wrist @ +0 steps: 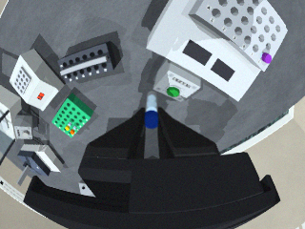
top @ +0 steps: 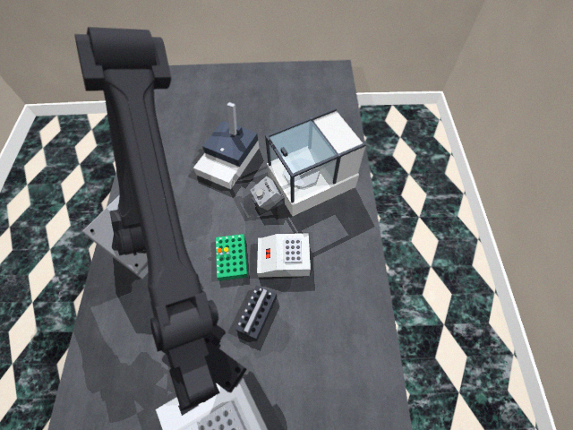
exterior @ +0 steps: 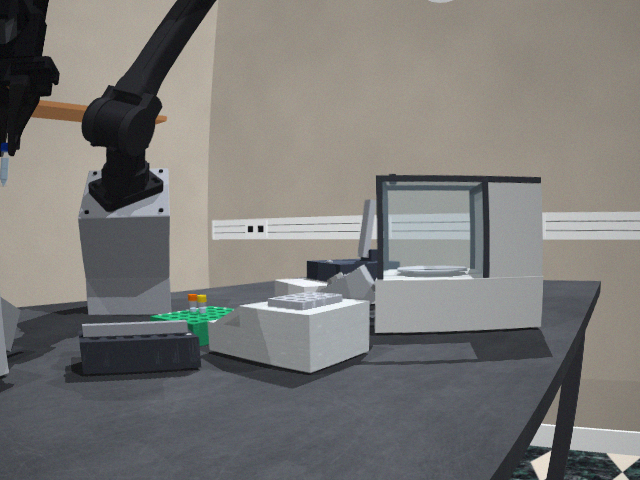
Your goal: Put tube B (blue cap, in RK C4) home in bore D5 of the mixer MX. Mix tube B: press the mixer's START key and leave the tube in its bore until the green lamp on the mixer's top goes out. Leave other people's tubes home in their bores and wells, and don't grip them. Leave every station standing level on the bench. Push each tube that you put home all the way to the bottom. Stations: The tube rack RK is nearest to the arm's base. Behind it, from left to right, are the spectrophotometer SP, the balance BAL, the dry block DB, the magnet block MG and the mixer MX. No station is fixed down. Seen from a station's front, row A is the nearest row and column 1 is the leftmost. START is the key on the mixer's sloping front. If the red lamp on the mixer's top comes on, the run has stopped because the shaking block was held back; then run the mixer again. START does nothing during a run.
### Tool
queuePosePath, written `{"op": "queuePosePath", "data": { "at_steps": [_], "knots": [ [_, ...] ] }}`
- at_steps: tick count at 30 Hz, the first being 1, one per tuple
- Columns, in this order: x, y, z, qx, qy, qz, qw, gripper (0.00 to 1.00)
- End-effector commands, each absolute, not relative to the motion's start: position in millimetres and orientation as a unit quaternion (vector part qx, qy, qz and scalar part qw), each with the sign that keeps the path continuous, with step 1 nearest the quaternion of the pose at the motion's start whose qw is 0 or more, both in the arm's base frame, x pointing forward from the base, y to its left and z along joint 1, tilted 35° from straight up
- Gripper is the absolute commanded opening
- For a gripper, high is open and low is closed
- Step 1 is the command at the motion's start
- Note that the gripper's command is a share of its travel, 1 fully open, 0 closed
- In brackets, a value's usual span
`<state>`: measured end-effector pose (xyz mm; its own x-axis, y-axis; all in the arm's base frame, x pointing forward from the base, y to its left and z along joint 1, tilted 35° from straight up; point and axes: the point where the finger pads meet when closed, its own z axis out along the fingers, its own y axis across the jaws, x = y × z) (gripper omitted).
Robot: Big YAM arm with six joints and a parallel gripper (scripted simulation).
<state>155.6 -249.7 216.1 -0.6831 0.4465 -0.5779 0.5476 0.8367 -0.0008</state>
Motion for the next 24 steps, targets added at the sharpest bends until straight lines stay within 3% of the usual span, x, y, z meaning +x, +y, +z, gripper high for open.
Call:
{"op": "queuePosePath", "data": {
  "at_steps": [1,24],
  "knots": [
    [159.0,-285.4,248.1,0.300,0.897,-0.096,0.310,0.09],
    [138.2,-446.2,298.3,0.482,0.818,-0.027,0.313,0.09]
  ]
}}
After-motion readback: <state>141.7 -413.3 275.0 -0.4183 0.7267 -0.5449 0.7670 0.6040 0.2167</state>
